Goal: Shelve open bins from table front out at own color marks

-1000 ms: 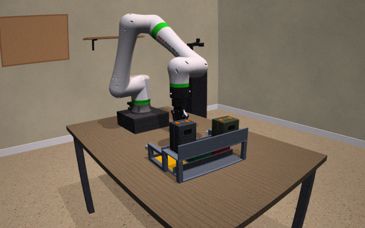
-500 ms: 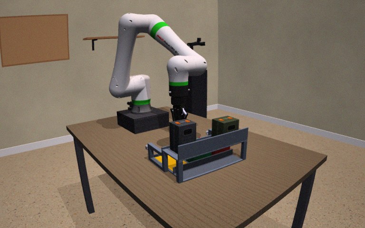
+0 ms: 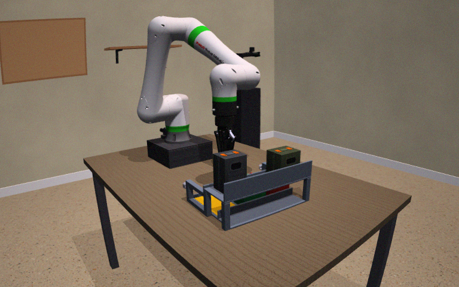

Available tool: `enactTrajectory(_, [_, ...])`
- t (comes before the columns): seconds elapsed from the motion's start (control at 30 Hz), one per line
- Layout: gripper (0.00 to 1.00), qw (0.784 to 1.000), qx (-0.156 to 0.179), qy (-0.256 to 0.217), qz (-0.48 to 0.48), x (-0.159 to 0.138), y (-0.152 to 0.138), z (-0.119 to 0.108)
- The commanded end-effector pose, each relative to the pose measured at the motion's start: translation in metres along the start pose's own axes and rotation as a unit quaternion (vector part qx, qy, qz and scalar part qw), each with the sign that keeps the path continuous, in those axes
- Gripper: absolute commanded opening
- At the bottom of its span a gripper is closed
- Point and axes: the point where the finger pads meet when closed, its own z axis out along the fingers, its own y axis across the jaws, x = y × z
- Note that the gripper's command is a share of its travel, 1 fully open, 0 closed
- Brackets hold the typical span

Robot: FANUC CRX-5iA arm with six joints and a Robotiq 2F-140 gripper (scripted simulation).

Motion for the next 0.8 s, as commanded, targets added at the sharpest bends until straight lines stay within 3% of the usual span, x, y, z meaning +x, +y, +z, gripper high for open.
enactTrajectory(0.0, [0.0, 1.0, 0.0, 0.0, 0.0, 0.0, 0.0, -0.016])
enactTrajectory(0.33, [0.0, 1.0, 0.0, 0.0, 0.0, 0.0, 0.0, -0.035])
enactTrajectory(0.77, [0.0, 1.0, 0.0, 0.0, 0.0, 0.0, 0.0, -0.037])
